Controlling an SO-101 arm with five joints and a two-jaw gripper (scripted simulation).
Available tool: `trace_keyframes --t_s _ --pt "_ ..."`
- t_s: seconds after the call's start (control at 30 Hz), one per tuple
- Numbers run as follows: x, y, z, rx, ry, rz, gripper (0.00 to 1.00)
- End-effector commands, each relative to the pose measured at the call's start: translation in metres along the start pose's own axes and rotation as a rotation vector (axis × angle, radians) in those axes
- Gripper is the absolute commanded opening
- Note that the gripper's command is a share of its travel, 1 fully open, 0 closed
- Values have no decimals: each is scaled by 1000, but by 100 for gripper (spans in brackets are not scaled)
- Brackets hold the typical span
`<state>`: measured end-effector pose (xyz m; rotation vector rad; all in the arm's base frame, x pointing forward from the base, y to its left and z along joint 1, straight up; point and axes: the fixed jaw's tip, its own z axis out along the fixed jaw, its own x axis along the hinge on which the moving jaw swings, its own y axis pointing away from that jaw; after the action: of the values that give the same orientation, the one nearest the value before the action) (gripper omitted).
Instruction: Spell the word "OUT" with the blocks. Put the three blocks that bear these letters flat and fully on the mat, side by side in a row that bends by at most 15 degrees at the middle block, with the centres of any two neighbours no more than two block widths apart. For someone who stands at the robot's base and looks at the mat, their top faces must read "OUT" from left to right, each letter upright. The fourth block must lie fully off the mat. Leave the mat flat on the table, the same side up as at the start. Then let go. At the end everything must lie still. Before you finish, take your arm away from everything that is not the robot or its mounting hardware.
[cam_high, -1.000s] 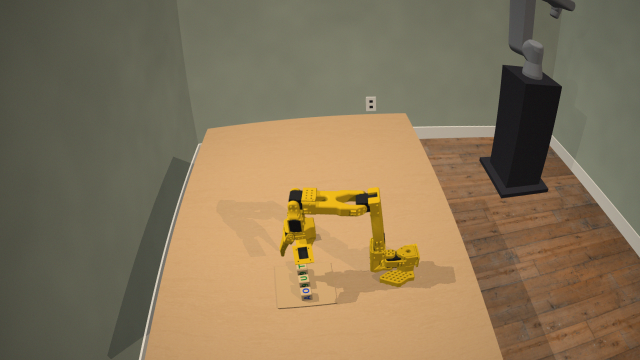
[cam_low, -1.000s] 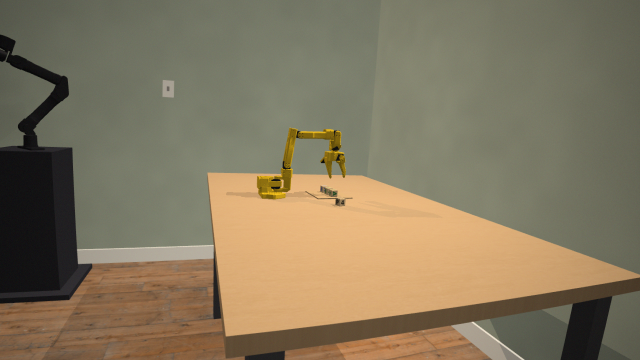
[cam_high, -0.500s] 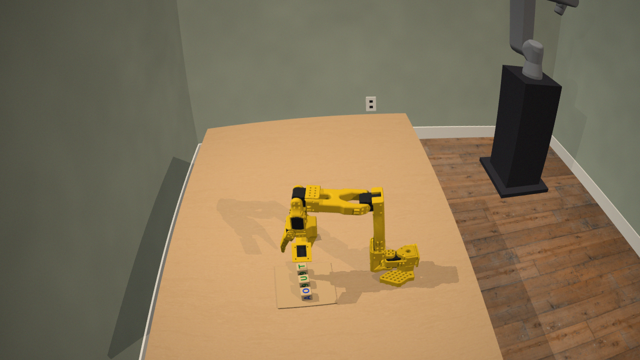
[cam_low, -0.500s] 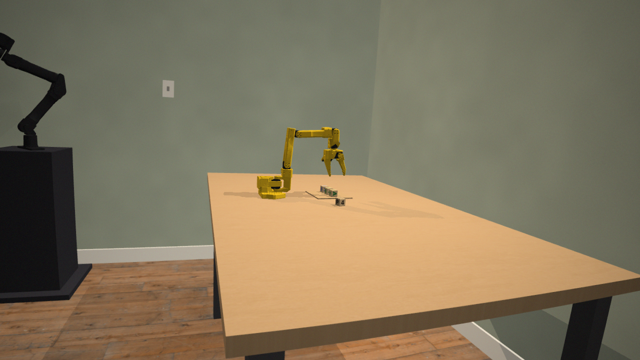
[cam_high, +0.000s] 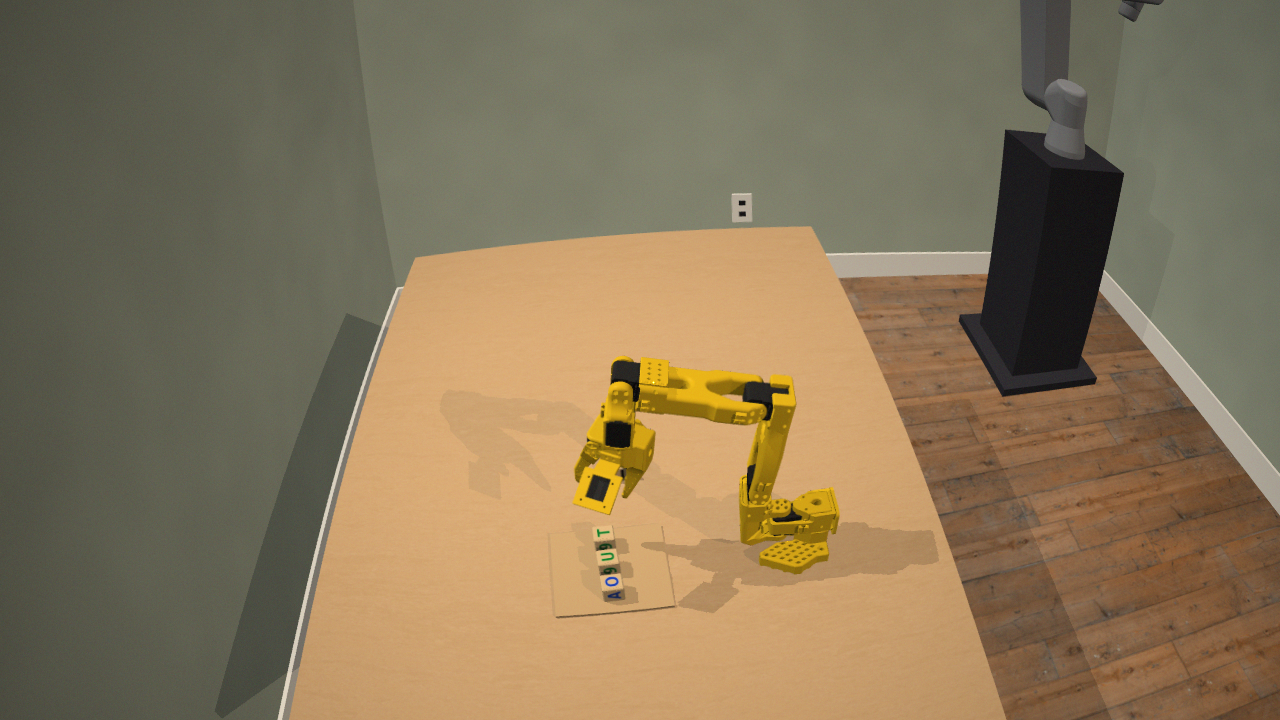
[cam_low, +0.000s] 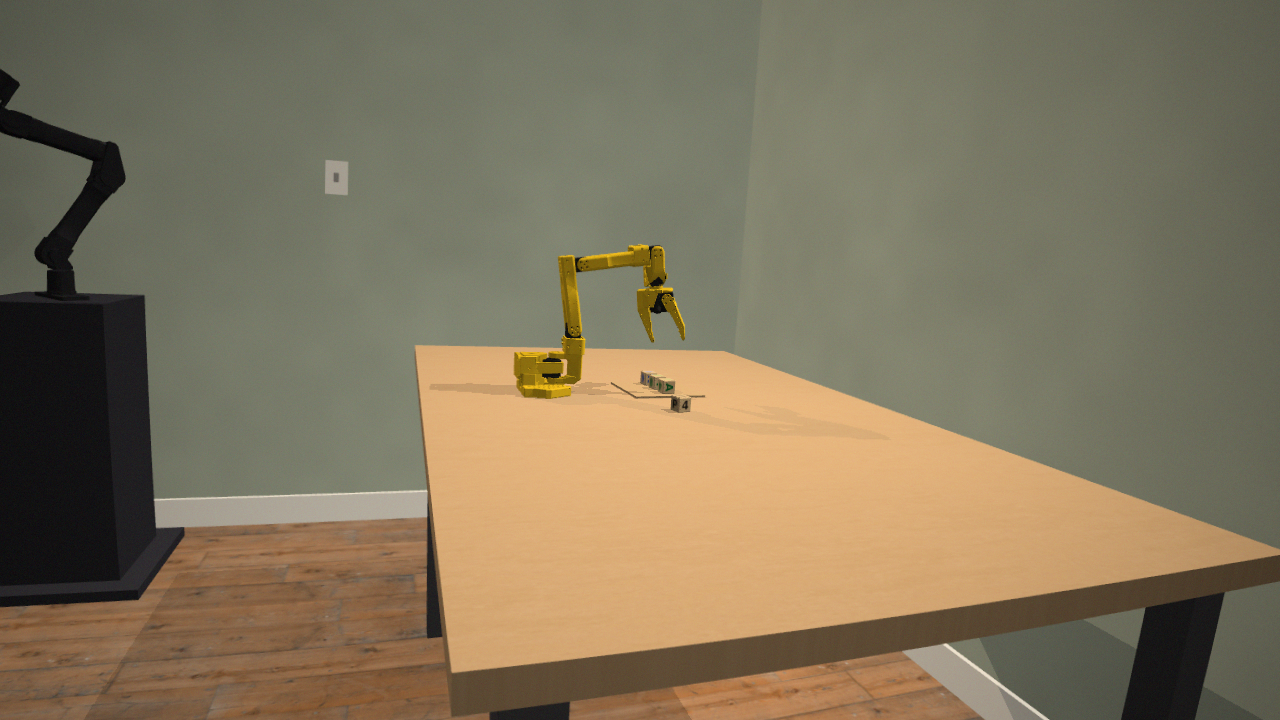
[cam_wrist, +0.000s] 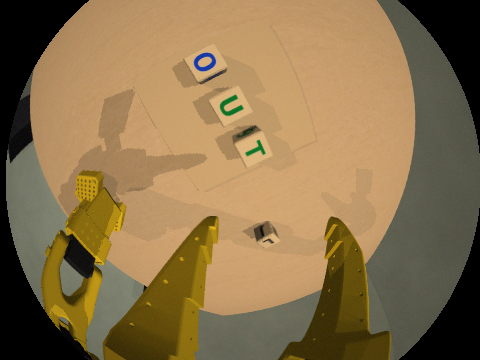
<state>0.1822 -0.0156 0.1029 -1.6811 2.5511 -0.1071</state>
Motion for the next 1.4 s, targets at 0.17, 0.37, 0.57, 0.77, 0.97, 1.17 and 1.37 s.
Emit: trace_keyframes --t_s 0.17,0.37,0.57,0.77,0.97,1.17,1.37 --pt "-1 11 -21 121 -66 317 33" --pt "0 21 -27 158 -114 562 33" --pt "0 27 -30 176 -150 713 33" --pt "1 34 -33 194 -203 907 33" --pt "2 38 -34 202 -246 1046 33" --pt "2 40 -34 203 -265 1106 33" --pt "2 42 -34 204 -280 1151 33"
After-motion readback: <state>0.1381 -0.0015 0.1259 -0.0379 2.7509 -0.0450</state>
